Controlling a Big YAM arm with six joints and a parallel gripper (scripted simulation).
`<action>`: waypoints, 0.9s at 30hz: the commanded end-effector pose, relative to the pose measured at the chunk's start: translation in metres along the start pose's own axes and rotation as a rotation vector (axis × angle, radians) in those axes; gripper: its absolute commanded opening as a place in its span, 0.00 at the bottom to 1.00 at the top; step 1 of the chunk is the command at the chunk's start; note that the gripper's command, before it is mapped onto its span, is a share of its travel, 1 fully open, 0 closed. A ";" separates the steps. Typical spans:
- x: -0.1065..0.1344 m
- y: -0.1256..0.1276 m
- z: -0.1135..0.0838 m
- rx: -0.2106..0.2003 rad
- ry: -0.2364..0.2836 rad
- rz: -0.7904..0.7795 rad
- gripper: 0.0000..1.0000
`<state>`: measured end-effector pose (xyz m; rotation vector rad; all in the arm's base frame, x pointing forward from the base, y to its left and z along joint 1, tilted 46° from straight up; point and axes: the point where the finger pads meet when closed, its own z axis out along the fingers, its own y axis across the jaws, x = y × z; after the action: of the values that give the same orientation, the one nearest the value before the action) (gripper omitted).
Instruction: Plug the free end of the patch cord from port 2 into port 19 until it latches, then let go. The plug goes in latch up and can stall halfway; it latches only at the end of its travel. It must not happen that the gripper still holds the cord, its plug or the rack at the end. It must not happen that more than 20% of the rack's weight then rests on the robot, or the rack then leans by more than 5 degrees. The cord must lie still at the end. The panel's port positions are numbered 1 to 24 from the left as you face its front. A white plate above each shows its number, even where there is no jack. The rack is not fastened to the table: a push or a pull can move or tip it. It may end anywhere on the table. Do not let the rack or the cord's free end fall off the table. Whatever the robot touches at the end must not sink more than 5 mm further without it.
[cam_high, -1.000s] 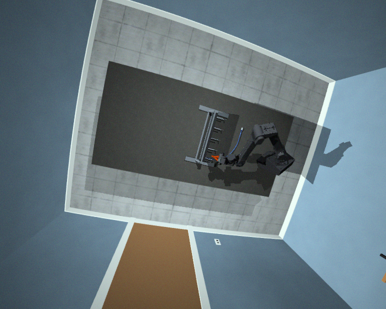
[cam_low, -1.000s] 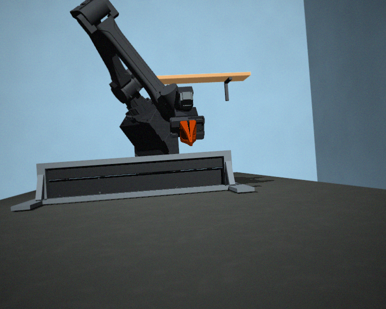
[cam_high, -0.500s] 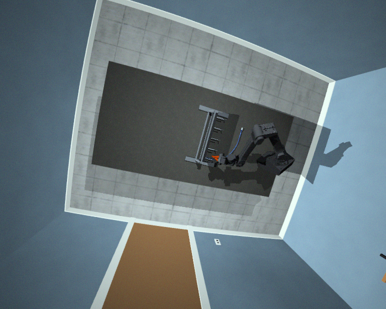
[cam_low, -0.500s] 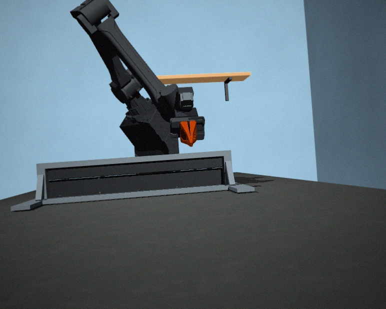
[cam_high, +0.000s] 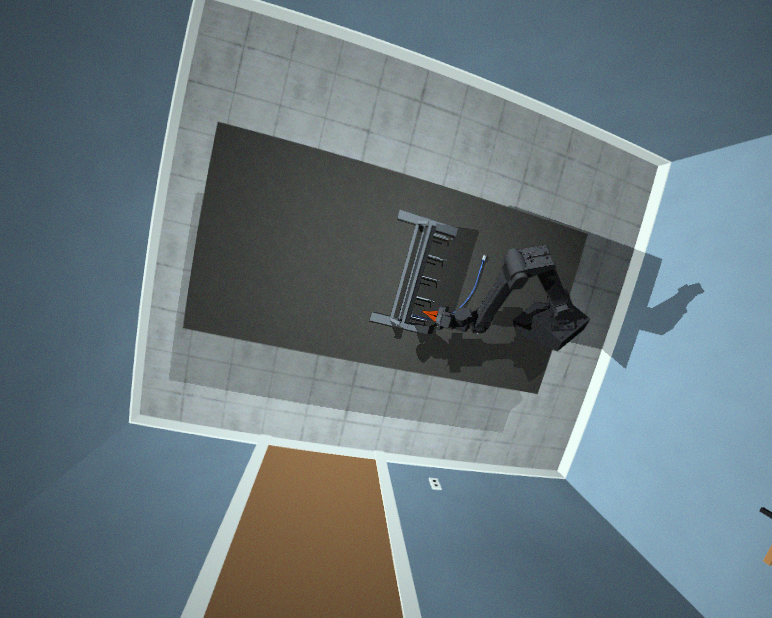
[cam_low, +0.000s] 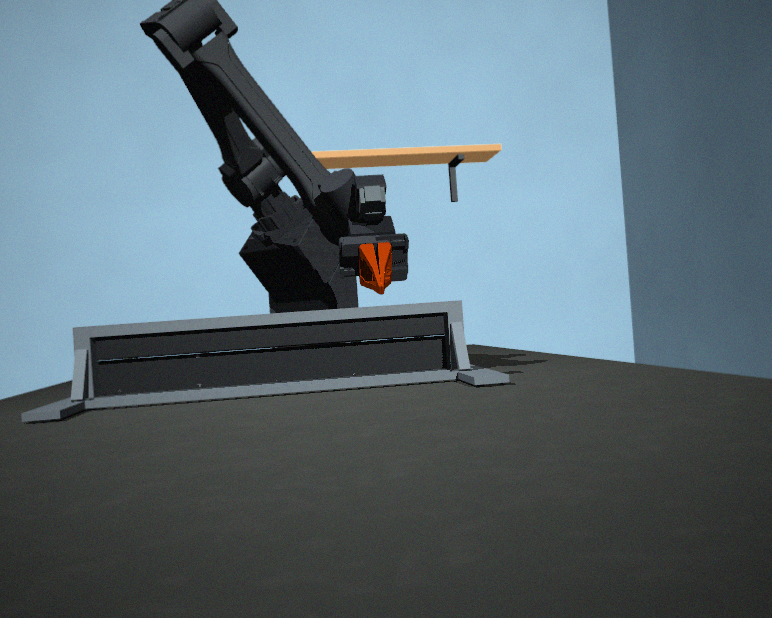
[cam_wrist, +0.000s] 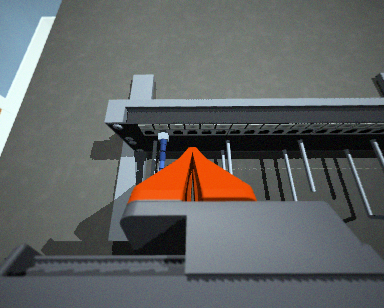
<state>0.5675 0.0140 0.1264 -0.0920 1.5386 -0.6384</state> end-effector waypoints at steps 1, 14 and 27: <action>-0.006 0.011 -0.003 -0.022 -0.013 0.012 0.00; -0.006 0.017 -0.004 -0.032 -0.012 0.009 0.00; -0.005 0.014 -0.002 -0.027 -0.010 0.009 0.00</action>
<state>0.5675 0.0153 0.1256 -0.0949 1.5402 -0.6369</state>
